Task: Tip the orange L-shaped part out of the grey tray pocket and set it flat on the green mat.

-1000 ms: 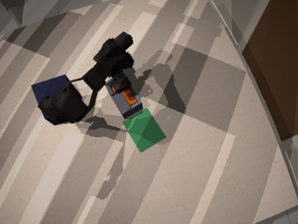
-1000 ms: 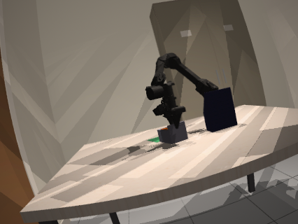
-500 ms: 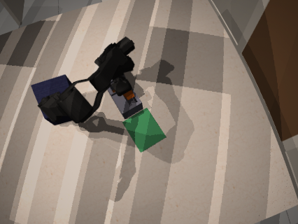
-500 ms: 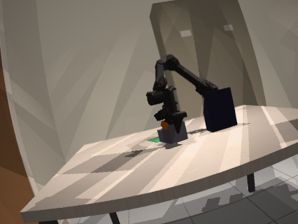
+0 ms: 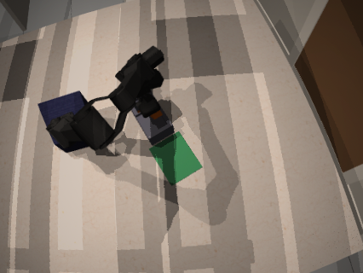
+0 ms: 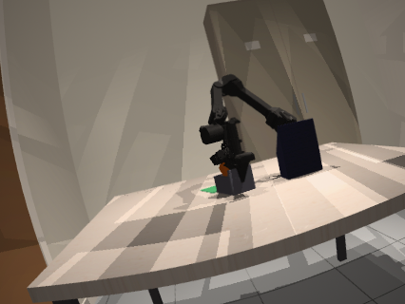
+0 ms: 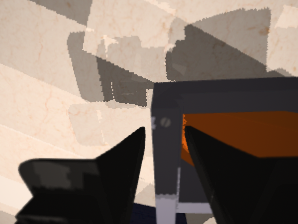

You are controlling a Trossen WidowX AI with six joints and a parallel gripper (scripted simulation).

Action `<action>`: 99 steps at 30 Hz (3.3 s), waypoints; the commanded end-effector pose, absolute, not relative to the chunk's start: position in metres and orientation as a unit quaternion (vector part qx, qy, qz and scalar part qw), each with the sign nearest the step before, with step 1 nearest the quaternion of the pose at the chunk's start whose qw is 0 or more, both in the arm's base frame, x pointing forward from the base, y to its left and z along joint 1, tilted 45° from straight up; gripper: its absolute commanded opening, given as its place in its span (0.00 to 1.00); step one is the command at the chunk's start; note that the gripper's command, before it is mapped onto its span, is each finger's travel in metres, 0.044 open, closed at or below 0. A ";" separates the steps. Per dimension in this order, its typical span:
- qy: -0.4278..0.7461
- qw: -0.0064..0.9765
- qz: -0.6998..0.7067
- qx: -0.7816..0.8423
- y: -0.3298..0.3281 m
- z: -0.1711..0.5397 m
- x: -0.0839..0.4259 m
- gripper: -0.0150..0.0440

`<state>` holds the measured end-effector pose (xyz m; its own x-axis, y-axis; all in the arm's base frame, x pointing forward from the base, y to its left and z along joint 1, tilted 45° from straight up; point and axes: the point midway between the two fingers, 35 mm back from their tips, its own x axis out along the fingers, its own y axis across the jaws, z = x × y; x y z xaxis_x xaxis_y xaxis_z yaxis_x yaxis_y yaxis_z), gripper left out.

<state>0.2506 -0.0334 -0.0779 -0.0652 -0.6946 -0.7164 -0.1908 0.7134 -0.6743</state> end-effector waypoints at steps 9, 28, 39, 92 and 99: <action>0.700 0.606 -0.208 -0.316 -0.033 -0.078 0.251 0.56; 0.701 0.604 -0.206 -0.318 0.036 -0.011 0.258 0.56; 0.696 0.608 -0.204 -0.321 0.043 -0.003 0.260 0.56; 0.348 0.652 -0.643 0.201 -0.015 0.047 0.284 0.73; 0.347 0.652 -0.643 0.200 -0.034 0.028 0.282 0.73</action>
